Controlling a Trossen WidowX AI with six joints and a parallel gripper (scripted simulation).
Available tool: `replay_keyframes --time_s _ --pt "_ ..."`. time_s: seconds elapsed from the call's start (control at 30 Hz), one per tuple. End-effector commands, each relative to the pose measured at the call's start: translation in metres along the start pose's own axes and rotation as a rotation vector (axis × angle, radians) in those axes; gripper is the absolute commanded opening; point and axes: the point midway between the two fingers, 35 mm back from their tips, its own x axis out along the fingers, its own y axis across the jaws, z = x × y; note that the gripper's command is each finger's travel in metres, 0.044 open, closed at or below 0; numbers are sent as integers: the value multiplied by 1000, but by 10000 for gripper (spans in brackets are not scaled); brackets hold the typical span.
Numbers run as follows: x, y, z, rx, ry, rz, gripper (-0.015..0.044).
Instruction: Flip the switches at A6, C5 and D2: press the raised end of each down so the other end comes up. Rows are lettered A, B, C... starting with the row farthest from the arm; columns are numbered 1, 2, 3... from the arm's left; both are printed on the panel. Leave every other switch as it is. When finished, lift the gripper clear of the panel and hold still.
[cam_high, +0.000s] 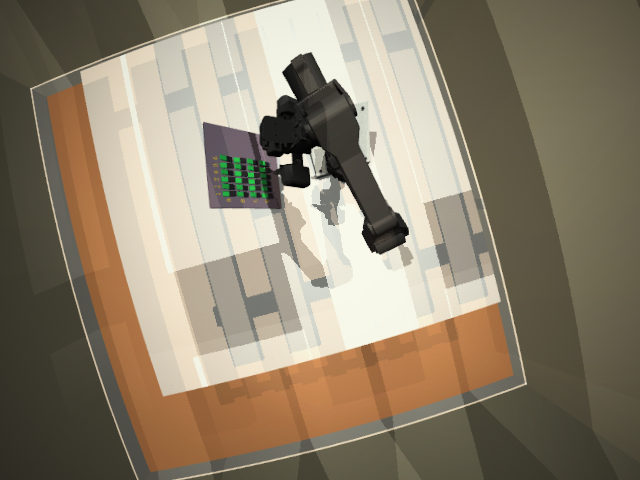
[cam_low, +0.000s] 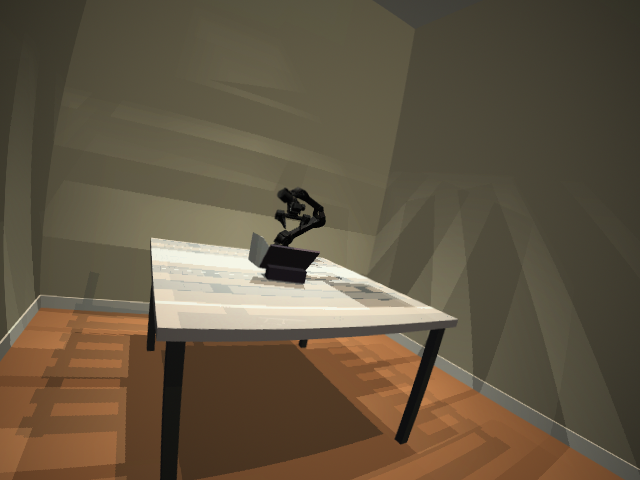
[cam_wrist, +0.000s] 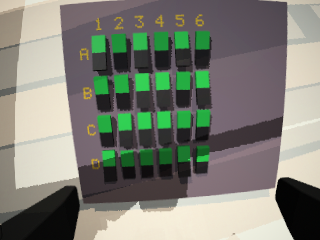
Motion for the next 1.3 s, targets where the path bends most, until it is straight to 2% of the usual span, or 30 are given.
replay_keyframes --time_s 0.0,0.3,0.47,0.63,0.77,1.27 --pt "2 -2 1 -1 1 -1 374" --pt "96 -42 64 -39 19 9 137" --pt "104 -43 67 -42 19 15 6" --pt "106 -43 67 -42 20 15 0" --pt "137 -42 68 -43 42 16 0" --pt "152 -41 68 -44 43 17 0"
